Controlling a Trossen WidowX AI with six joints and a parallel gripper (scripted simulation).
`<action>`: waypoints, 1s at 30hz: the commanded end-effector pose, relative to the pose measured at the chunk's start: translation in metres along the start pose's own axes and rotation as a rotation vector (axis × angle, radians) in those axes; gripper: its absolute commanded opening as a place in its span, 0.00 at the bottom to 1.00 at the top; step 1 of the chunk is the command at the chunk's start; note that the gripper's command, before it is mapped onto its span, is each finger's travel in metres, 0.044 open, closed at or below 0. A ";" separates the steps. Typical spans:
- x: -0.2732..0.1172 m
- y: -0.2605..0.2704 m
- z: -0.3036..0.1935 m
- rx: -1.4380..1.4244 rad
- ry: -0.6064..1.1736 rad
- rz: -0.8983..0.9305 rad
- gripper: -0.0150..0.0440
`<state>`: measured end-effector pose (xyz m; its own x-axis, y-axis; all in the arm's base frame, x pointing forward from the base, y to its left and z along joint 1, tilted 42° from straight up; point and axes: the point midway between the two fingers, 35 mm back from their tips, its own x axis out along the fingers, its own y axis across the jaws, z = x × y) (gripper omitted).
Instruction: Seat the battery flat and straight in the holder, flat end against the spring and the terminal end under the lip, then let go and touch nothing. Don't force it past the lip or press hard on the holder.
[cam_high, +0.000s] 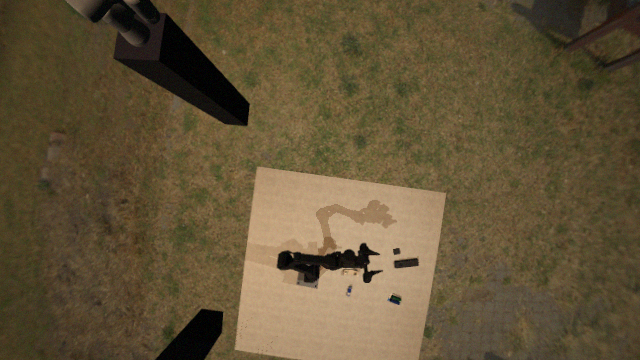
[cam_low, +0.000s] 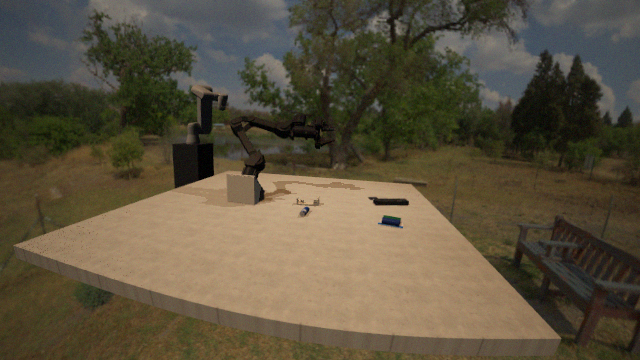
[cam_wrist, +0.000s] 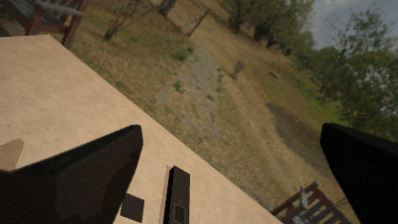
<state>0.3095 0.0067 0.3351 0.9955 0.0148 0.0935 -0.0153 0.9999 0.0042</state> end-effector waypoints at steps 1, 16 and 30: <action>0.002 -0.001 -0.003 -0.013 0.012 0.000 0.89; 0.035 -0.078 -0.233 -0.720 0.873 0.491 0.65; -0.057 -0.109 -0.370 -0.578 0.854 1.289 0.65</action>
<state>0.3201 -0.0969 -0.0013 0.2474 0.3842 -0.8895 -0.9281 0.3577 -0.1037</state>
